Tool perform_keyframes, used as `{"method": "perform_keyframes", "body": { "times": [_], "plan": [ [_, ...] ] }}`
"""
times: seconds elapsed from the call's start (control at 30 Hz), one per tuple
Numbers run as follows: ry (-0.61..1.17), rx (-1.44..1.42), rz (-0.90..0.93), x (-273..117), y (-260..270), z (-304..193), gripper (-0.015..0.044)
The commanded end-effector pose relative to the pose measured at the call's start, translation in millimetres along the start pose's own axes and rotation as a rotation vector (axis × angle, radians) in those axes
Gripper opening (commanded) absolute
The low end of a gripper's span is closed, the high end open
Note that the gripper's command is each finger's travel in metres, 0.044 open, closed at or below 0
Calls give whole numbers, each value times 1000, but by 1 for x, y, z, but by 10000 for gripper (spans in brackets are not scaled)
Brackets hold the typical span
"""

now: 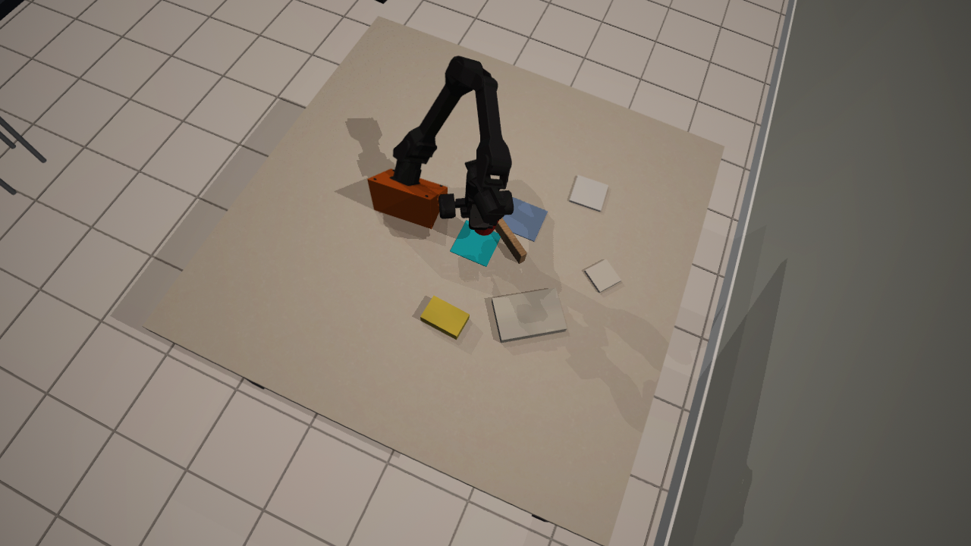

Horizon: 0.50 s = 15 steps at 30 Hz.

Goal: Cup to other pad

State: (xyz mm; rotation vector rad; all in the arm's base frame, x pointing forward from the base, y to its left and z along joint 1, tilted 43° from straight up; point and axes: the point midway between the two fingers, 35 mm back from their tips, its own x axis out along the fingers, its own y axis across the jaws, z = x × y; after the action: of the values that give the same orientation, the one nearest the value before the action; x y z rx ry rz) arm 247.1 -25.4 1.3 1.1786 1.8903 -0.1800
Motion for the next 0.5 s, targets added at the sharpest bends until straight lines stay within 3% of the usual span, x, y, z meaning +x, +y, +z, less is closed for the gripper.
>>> {"method": "perform_keyframes", "body": {
  "times": [0.0, 0.47],
  "plan": [
    [2, -2, -5, 1, -10, 3, 0],
    [2, -2, -5, 12, -19, 7, 0]
  ]
}}
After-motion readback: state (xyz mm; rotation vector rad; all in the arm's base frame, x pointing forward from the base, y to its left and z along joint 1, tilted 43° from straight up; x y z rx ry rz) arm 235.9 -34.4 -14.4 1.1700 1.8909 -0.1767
